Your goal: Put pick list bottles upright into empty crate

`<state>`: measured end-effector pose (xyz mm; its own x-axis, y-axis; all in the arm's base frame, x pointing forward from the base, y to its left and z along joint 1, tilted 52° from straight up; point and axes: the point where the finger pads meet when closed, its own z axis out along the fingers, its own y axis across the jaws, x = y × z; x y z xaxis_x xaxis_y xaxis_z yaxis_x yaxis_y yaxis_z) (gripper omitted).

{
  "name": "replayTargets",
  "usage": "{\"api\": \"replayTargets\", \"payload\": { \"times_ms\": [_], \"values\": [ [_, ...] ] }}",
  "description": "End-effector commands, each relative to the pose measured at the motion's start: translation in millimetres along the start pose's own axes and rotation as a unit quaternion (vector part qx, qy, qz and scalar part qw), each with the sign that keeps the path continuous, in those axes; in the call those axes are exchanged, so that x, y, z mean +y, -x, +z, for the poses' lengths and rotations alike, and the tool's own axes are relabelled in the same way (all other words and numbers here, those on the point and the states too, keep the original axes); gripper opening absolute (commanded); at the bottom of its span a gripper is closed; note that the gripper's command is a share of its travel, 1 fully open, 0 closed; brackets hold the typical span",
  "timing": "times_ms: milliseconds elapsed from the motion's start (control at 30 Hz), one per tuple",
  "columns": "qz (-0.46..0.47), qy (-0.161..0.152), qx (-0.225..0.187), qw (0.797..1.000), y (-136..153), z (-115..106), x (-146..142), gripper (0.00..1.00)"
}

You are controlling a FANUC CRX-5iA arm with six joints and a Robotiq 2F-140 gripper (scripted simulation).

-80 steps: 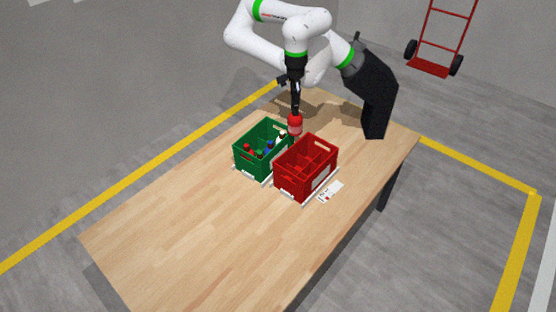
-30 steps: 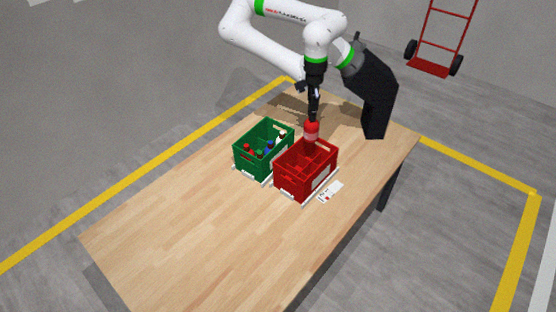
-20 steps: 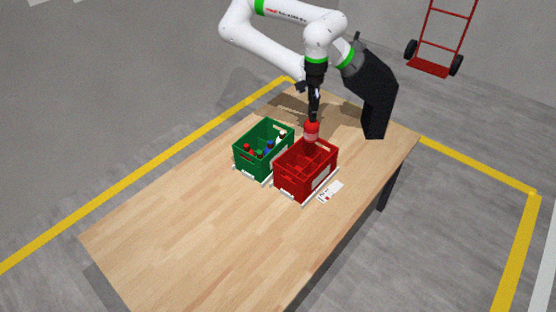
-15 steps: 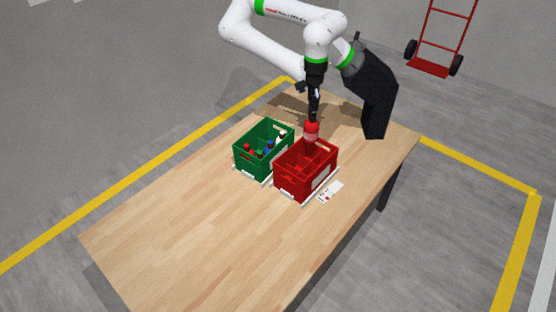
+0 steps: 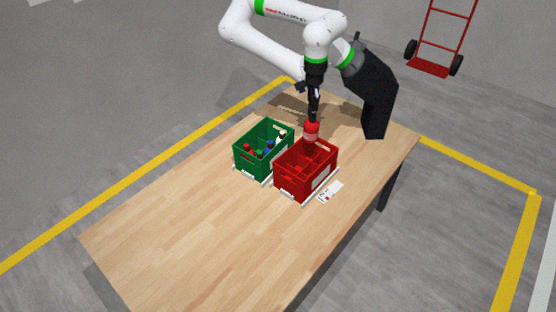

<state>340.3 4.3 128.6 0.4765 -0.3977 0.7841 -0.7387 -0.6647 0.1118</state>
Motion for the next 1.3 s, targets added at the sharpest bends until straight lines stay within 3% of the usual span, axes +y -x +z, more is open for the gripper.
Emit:
{"api": "replayTargets", "payload": {
  "times_ms": [0,767,1267],
  "values": [
    [0.000,-0.001,0.000,1.000,-0.1,-0.5,-0.5,0.10],
    [0.000,-0.001,0.000,1.000,-0.6,0.5,-0.6,0.10],
    [0.000,-0.001,0.000,1.000,-0.7,15.5,-0.7,0.10]
  ]
}}
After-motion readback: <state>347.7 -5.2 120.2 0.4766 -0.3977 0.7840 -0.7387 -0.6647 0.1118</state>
